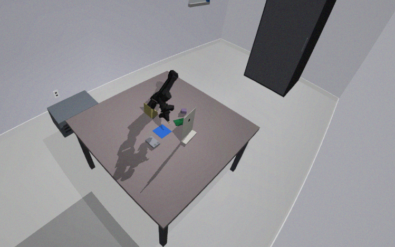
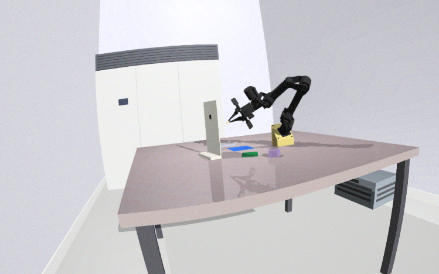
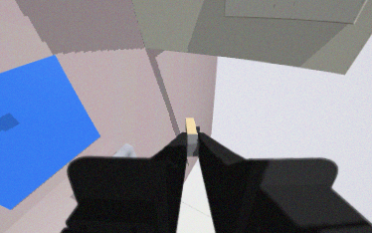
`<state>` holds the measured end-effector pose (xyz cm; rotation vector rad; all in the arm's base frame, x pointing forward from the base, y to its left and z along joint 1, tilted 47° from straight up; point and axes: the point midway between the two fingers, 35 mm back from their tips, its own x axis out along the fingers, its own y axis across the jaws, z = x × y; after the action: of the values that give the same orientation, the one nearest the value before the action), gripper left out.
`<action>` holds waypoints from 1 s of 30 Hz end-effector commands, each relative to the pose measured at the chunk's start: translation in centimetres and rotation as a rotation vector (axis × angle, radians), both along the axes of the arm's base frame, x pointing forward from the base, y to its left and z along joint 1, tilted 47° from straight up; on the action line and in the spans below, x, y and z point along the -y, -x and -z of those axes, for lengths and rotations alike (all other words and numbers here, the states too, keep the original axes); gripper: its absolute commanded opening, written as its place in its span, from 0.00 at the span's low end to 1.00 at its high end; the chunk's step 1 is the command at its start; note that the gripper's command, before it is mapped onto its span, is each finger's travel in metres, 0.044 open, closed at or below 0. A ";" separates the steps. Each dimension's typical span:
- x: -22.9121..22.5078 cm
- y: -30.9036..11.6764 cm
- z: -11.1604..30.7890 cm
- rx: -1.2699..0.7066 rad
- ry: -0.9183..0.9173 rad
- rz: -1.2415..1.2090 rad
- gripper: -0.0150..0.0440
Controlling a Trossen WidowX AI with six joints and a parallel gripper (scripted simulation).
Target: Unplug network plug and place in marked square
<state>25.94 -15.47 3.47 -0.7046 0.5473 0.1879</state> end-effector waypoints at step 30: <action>-4.3 3.8 6.1 -0.239 -0.269 -0.308 0.25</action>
<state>22.05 -11.33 -2.41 -0.5045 0.6302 0.6222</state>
